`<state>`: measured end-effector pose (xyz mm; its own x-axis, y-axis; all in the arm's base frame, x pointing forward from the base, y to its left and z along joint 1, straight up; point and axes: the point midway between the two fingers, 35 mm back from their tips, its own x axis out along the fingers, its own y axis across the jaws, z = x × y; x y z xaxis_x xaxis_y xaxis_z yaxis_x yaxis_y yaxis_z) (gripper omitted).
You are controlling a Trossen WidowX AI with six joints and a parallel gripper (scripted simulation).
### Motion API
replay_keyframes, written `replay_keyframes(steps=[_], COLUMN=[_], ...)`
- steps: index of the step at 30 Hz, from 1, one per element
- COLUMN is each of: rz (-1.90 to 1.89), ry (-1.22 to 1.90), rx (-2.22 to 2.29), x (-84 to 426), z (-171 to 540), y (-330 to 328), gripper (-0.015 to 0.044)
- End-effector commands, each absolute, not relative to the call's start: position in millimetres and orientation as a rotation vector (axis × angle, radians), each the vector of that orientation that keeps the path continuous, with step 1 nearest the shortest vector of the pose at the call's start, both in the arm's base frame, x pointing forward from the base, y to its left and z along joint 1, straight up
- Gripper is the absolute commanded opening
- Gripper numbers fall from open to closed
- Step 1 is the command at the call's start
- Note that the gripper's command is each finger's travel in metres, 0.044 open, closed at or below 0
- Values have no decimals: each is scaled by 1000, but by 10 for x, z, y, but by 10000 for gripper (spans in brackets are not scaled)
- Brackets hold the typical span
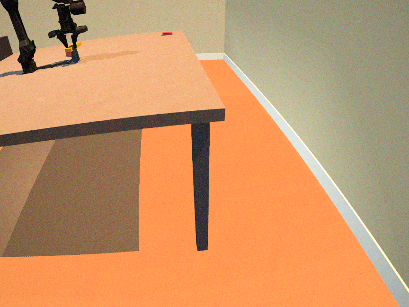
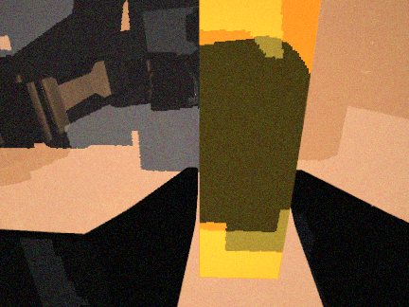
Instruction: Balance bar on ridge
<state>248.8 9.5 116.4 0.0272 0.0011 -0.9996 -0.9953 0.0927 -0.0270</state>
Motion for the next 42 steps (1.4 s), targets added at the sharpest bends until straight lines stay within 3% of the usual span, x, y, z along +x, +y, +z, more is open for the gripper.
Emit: replay_keyframes(steps=[1, 11, 21, 25, 34, 42], rz=[1122, 1122, 1122, 1122, 1119, 1119], ry=[1230, 1230, 1230, 1230, 1226, 1226], rx=[-1152, -1152, -1152, -1152, -1153, -1153], x=[2487, 2487, 2487, 2499, 2465, 2461], z=[1163, 1163, 1163, 1235, 2144, 2161], y=[95, 95, 95, 95, 94, 94], gripper=[185, 185, 440, 440, 440, 440])
